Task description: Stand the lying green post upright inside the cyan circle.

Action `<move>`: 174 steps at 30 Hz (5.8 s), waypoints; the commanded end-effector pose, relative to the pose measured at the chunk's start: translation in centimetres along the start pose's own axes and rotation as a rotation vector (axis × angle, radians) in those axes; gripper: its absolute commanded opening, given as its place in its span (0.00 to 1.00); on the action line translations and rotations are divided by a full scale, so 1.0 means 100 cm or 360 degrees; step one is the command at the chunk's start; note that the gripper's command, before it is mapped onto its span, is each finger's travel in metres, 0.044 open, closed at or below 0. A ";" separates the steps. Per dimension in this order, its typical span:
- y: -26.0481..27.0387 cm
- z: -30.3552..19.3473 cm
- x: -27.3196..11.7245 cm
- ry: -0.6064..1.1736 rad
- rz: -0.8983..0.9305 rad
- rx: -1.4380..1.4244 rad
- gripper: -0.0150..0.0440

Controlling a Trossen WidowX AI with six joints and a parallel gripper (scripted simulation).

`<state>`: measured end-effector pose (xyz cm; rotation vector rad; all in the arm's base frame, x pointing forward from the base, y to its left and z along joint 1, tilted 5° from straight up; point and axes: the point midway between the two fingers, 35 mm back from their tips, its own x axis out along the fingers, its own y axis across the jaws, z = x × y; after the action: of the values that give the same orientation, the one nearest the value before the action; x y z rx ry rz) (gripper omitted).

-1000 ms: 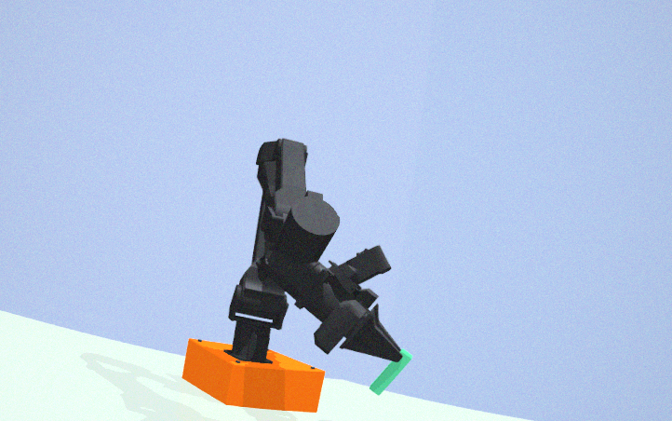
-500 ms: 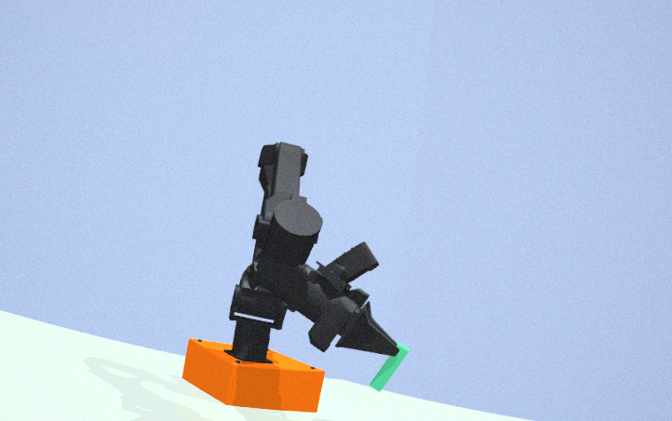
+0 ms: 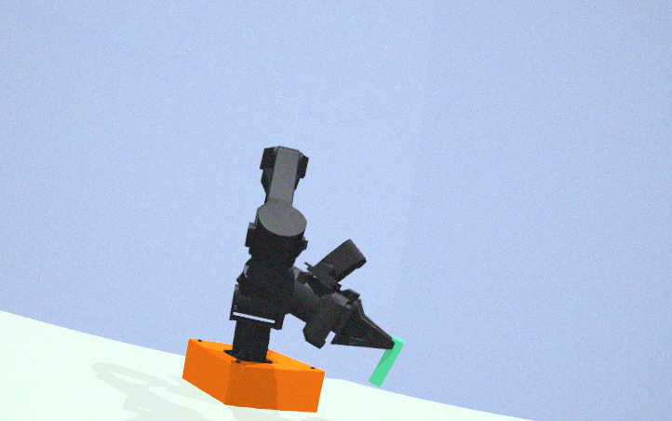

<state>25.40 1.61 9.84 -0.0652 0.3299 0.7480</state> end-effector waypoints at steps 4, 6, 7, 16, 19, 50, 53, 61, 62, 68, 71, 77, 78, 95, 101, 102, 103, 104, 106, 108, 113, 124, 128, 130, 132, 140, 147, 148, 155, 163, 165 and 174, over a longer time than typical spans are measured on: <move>0.005 -0.002 -0.004 -0.0066 0.0010 -0.0031 0.29; 0.006 -0.002 -0.006 -0.0084 0.0010 -0.0042 0.29; 0.007 -0.002 -0.006 -0.0094 0.0010 -0.0047 0.29; 0.011 -0.001 -0.012 -0.0175 0.0013 -0.0097 0.29; 0.012 -0.001 -0.014 -0.0201 0.0014 -0.0114 0.29; 0.027 -0.002 -0.028 -0.0378 0.0024 -0.0252 0.29; 0.027 -0.002 -0.028 -0.0378 0.0024 -0.0252 0.29; 0.025 -0.004 -0.027 -0.0377 0.0024 -0.0251 0.29; 0.024 -0.005 -0.027 -0.0377 0.0024 -0.0251 0.29; 0.020 -0.011 -0.024 -0.0377 0.0025 -0.0249 0.29; 0.018 -0.015 -0.023 -0.0376 0.0025 -0.0248 0.29; 0.015 -0.022 -0.020 -0.0376 0.0026 -0.0246 0.29; 0.014 -0.023 -0.019 -0.0376 0.0026 -0.0246 0.29; 0.009 -0.043 -0.012 -0.0375 0.0026 -0.0245 0.29; 0.008 -0.050 -0.010 -0.0376 0.0026 -0.0245 0.29; 0.008 -0.052 -0.009 -0.0376 0.0026 -0.0245 0.29; 0.008 -0.053 -0.009 -0.0376 0.0026 -0.0245 0.29; 0.008 -0.054 -0.009 -0.0376 0.0026 -0.0246 0.29; 0.008 -0.057 -0.008 -0.0376 0.0026 -0.0246 0.29; 0.009 -0.059 -0.007 -0.0376 0.0026 -0.0246 0.29; 0.009 -0.065 -0.005 -0.0376 0.0025 -0.0246 0.29; 0.012 -0.078 -0.002 -0.0377 0.0025 -0.0247 0.29; 0.014 -0.082 -0.001 -0.0377 0.0025 -0.0247 0.29; 0.015 -0.085 0.000 -0.0377 0.0025 -0.0247 0.29; 0.015 -0.086 0.000 -0.0377 0.0025 -0.0247 0.29; 0.014 -0.095 0.003 -0.0377 0.0015 -0.0354 0.29; 0.013 -0.102 0.006 -0.0378 0.0008 -0.0442 0.29; 0.013 -0.102 0.006 -0.0378 0.0008 -0.0442 0.29; 0.013 -0.102 0.006 -0.0378 0.0008 -0.0442 0.29; 0.013 -0.102 0.006 -0.0378 0.0008 -0.0442 0.51; 0.013 -0.102 0.006 -0.0378 0.0008 -0.0442 0.60; 0.013 -0.101 0.006 -0.0378 0.0008 -0.0441 0.93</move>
<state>22.12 1.24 0.11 -0.2297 0.0042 0.7920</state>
